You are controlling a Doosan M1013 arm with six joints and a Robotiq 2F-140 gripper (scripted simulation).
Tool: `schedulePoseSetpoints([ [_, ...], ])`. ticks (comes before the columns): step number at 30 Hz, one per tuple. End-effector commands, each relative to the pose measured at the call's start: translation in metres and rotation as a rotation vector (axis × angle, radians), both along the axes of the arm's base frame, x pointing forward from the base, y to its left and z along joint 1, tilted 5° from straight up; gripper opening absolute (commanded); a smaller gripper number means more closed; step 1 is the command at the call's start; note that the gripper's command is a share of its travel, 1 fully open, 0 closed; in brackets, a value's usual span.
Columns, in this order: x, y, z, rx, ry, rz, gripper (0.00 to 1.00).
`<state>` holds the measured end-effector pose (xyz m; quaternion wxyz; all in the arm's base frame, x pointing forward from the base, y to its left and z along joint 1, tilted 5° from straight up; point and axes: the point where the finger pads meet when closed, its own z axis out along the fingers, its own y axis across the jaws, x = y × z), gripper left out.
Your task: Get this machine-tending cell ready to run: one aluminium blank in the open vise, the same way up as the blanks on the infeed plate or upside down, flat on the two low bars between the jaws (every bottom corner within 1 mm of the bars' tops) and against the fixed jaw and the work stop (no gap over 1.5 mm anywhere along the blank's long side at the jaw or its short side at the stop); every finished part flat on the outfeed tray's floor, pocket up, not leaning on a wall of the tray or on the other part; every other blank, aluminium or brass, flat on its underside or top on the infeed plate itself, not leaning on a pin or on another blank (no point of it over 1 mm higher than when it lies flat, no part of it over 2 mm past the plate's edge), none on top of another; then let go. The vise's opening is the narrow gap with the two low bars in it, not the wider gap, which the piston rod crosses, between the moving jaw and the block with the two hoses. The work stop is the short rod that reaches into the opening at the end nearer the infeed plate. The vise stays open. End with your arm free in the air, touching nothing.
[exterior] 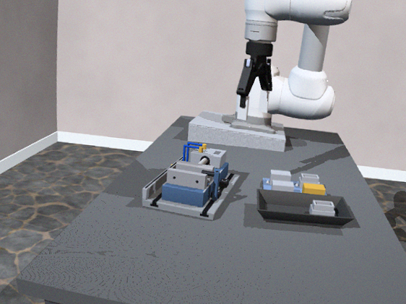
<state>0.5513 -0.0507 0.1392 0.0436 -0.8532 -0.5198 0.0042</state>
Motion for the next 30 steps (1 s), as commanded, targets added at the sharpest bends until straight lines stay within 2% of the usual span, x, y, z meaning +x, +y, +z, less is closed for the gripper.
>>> schedulePoseSetpoints([
  [1,0.007,0.019,-0.003,0.008,-0.011,0.144,1.00],
  [13,0.012,0.032,-0.005,0.012,-0.018,0.239,1.00],
  [14,0.012,0.032,-0.005,0.012,-0.018,0.239,0.00],
  [30,0.012,0.032,-0.005,0.012,-0.018,0.239,0.00],
])
